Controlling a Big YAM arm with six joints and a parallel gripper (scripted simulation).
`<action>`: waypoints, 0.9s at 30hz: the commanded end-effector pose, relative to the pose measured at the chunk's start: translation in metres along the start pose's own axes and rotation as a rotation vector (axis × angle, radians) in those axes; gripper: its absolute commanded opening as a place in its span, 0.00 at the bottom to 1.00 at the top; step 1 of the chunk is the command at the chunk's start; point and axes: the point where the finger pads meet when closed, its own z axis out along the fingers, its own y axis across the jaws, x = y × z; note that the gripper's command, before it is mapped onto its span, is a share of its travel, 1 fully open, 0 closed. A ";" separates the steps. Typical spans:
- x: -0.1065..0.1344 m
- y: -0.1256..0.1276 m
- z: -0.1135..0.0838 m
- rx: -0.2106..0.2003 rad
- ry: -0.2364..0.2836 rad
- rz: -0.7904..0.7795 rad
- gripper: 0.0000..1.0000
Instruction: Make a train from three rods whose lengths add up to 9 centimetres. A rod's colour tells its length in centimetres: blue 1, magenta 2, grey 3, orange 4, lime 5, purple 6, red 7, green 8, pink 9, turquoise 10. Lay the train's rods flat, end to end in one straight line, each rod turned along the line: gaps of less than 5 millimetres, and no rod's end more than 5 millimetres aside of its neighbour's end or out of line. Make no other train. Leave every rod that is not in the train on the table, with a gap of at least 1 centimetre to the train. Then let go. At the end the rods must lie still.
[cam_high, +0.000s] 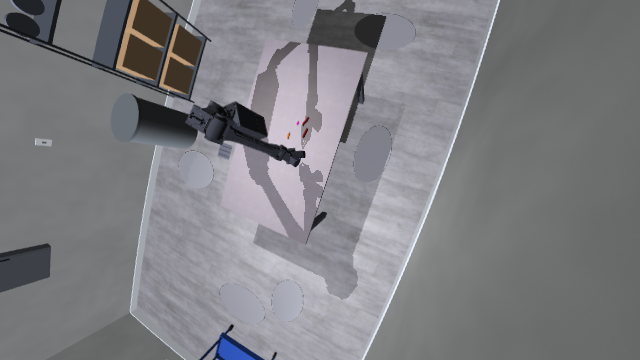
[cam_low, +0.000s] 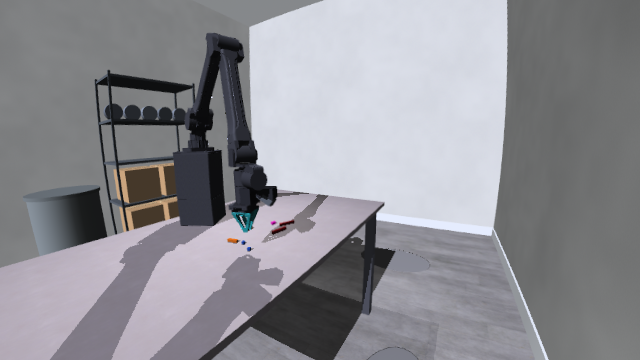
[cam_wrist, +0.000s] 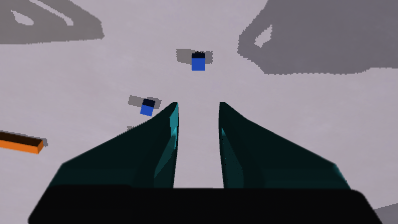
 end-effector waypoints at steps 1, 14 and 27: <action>-0.010 -0.003 0.000 0.002 -0.008 -0.018 0.23; -0.012 -0.004 0.003 0.006 -0.014 -0.018 0.23; -0.015 -0.006 0.012 0.014 -0.025 -0.019 0.23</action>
